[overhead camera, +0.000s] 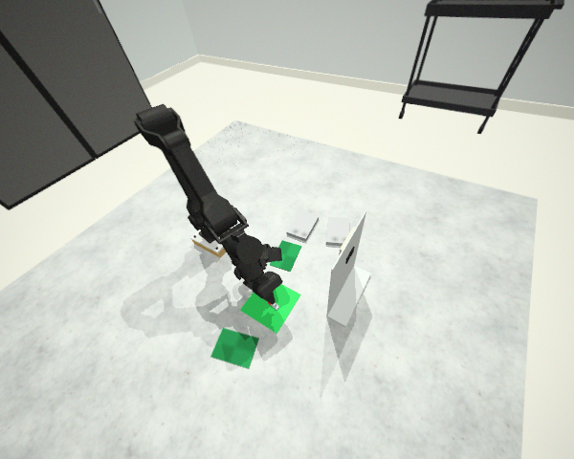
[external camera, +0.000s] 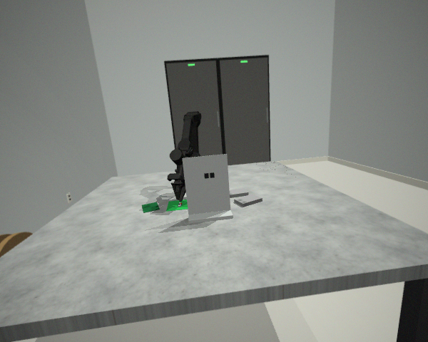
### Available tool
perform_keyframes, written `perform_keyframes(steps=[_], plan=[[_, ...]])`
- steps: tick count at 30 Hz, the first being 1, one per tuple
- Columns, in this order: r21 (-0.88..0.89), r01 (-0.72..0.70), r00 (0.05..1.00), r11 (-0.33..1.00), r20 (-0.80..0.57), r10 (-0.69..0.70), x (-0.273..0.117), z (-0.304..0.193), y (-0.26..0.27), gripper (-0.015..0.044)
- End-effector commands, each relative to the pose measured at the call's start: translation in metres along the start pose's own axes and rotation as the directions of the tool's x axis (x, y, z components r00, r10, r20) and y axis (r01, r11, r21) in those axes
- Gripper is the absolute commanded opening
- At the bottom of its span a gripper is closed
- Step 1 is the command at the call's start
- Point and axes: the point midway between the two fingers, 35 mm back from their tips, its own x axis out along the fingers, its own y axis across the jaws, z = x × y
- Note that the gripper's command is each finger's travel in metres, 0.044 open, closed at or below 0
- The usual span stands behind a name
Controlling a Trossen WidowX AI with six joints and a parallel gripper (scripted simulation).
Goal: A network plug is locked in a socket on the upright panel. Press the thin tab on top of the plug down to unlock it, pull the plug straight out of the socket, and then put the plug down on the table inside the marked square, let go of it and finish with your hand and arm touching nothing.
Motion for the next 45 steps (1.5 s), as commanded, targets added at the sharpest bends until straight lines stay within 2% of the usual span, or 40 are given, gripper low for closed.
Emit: perform_keyframes(steps=[1,22,45], plan=[[0.0,-0.002,1.0,1.0,0.0,0.002,-0.004,0.0,0.0,0.0156],[-0.003,-0.004,1.0,1.0,0.002,0.004,-0.021,0.001,0.001,0.0156],[-0.003,-0.004,1.0,1.0,0.003,0.004,-0.049,0.001,-0.022,0.0156]])
